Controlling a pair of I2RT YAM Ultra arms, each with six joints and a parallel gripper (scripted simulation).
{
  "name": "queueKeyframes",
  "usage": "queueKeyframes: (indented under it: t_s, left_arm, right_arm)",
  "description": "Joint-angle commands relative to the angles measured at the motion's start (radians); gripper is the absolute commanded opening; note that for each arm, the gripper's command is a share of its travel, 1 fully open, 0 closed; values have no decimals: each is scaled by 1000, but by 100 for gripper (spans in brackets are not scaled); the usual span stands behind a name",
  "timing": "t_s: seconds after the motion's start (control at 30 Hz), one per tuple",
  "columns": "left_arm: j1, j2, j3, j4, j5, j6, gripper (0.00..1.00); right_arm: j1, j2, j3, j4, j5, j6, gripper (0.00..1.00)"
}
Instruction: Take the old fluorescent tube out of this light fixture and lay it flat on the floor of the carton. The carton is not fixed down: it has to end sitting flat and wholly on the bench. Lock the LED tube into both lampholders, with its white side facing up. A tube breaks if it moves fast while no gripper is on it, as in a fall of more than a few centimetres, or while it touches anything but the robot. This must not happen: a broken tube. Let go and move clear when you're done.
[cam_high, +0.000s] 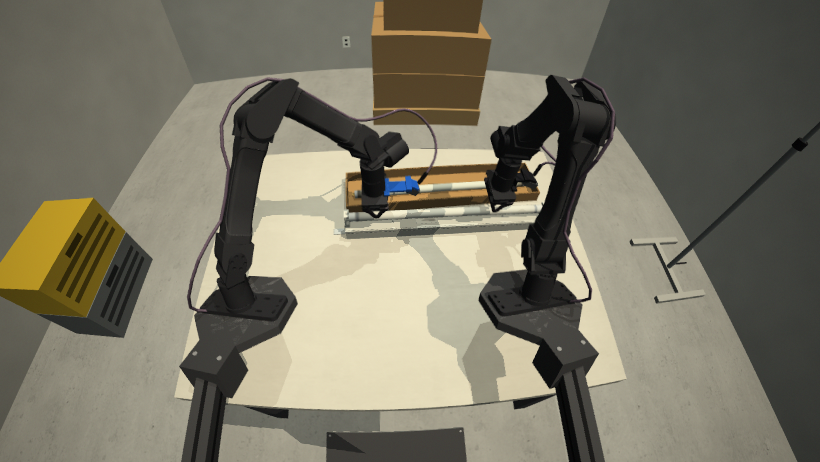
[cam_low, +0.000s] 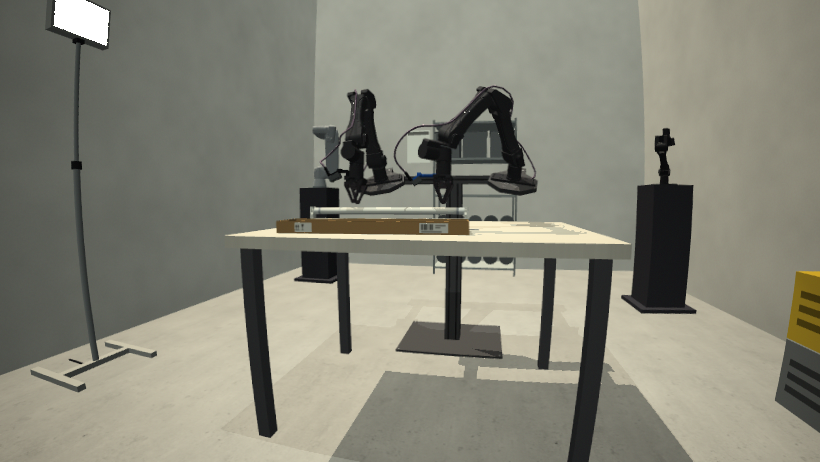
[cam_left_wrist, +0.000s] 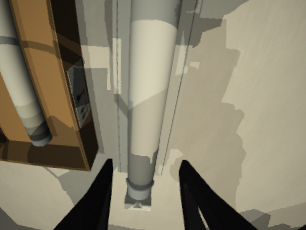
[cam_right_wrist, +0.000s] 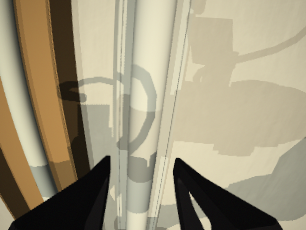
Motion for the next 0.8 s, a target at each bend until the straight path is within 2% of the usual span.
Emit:
queueKeyframes:
  t_s: [0.0,0.13,0.27,0.33,0.37,0.43,0.6,0.67,0.77]
  left_arm:
    - [-27,-46,26,-65,-11,-28,49]
    - [-44,-71,41,-123,-16,-47,49]
    - [-39,-65,42,-89,0,-34,49]
    - [-42,-67,16,-74,1,-25,49]
    - [-42,-69,-12,-56,0,-20,49]
    - [-41,-68,16,-85,0,-28,49]
    - [-19,-71,0,-56,1,-11,49]
    - [-35,-66,-5,-51,1,-11,49]
    - [-34,-71,-8,-76,-1,-21,49]
  right_arm:
    - [15,-56,23,-92,24,12,49]
    - [18,-101,40,-157,27,18,49]
    - [12,-88,25,-116,26,13,49]
    - [11,-81,-12,-113,26,13,49]
    - [11,-79,7,-112,26,13,49]
    - [12,-66,18,-109,26,14,49]
    - [13,-58,-16,-76,26,15,49]
    - [12,-55,34,-112,26,13,49]
    - [10,-69,34,-112,25,12,49]
